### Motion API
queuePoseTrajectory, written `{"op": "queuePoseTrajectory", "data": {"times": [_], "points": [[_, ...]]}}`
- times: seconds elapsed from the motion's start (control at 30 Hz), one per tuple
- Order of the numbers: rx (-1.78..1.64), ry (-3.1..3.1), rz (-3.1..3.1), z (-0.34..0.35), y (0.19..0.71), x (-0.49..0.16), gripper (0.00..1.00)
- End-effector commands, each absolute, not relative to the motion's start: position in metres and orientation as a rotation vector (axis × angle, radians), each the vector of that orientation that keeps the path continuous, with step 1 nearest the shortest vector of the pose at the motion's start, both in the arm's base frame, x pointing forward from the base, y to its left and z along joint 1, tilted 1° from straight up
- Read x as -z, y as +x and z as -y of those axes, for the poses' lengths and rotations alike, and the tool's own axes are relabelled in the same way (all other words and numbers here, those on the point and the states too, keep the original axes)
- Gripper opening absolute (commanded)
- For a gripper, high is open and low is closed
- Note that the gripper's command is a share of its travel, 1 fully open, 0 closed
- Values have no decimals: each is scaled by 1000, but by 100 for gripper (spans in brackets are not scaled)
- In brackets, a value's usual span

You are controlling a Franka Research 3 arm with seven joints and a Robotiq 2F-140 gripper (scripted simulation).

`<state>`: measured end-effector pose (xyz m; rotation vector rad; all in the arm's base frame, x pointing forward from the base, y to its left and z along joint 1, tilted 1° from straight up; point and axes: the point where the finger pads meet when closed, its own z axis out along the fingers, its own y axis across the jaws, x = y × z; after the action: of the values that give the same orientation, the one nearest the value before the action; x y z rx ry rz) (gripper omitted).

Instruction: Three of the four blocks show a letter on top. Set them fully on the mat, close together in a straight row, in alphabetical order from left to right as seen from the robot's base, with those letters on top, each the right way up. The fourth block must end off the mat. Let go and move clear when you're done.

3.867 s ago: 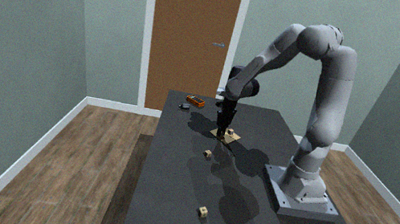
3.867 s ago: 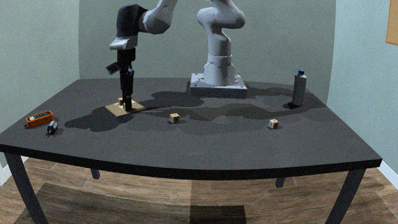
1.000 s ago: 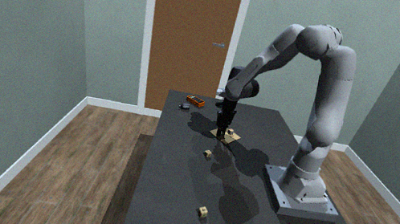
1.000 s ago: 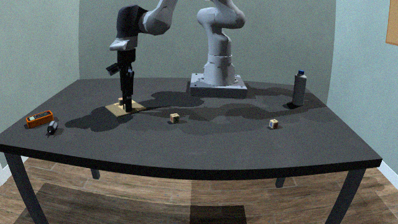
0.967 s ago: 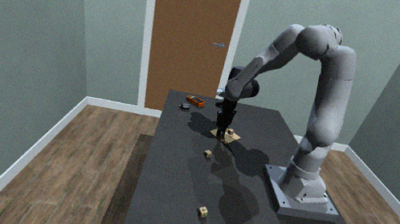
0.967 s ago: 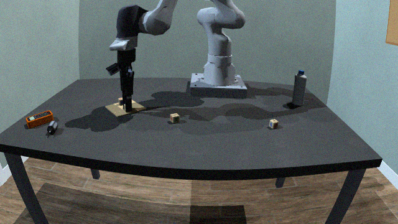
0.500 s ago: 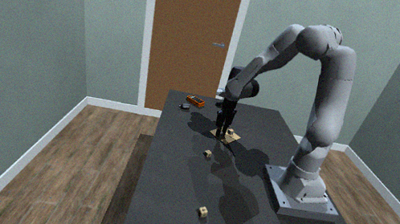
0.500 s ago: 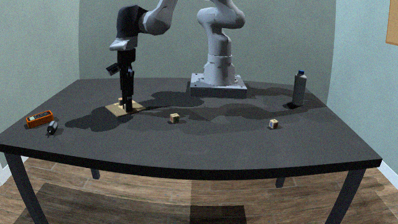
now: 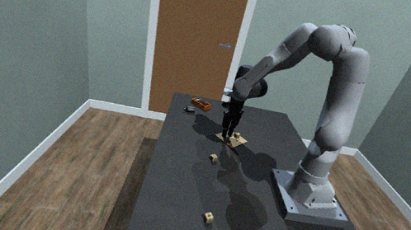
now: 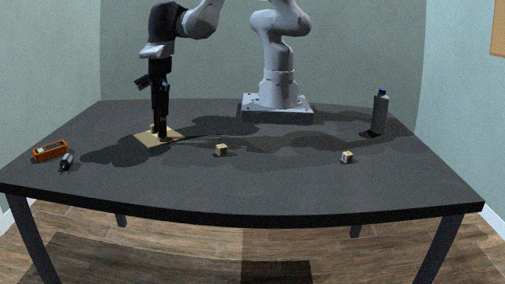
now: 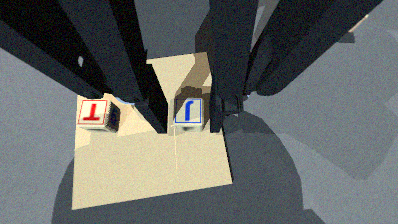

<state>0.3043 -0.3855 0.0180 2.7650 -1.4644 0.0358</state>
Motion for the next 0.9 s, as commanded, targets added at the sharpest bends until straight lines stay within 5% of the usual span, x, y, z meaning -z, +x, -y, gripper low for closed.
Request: {"op": "queuePoseTrajectory", "data": {"times": [0.0, 0.7, 0.73, 0.87], "points": [[-20, 2765, 1472, 383, 302, -32, 32], [-20, 2765, 1472, 382, 302, -91, 32], [-20, 2765, 1472, 382, 302, -91, 100], [-20, 2765, 1472, 382, 302, -91, 100]]}}
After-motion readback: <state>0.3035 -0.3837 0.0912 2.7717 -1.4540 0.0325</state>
